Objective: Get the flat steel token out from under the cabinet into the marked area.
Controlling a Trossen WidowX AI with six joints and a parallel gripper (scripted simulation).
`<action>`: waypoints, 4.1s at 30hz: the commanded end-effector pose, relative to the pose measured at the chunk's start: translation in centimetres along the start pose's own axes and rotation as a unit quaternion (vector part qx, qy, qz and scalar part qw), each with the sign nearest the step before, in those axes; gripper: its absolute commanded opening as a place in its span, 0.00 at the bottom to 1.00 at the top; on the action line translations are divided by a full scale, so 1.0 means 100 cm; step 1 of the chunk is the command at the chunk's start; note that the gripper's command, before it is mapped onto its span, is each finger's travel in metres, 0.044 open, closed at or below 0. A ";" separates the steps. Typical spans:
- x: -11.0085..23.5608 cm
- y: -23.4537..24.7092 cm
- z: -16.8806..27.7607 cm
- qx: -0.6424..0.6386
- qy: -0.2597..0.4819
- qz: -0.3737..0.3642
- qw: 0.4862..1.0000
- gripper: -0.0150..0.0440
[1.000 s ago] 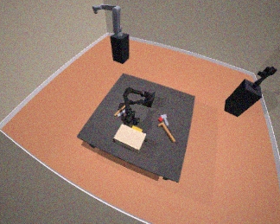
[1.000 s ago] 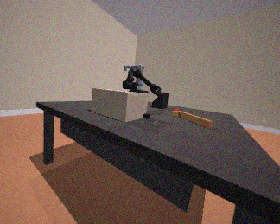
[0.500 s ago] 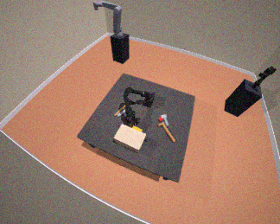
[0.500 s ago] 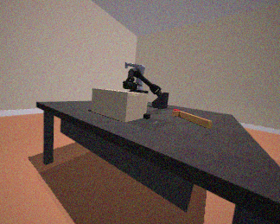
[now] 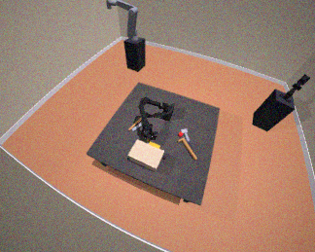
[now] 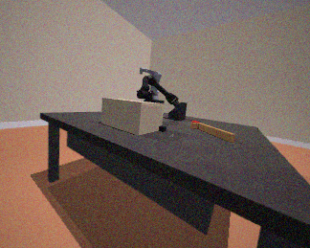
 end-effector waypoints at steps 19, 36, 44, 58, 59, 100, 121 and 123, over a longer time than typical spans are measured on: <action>-0.001 0.003 0.025 0.002 0.002 -0.002 1.000 0.25; -0.001 0.005 0.043 0.003 0.002 -0.002 1.000 0.25; -0.001 0.006 0.052 0.003 0.002 -0.002 1.000 0.25; -0.001 0.008 0.067 0.003 0.003 -0.002 1.000 0.25; -0.001 0.008 0.068 0.003 0.003 -0.002 1.000 0.25; -0.001 0.012 0.117 0.004 0.004 -0.002 1.000 0.25; -0.001 0.013 0.141 0.005 0.004 -0.002 1.000 0.25; -0.001 0.013 0.143 0.005 0.004 -0.002 1.000 0.25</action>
Point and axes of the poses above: the point midway between the two fingers, 35 mm back from their tips, its own x axis back along the fingers, its own y axis across the jaws, z = x × y, the point moved 5 cm from there along x, back along the fingers, and after that the axes turned 8 degrees about x, right-handed, at the moved point
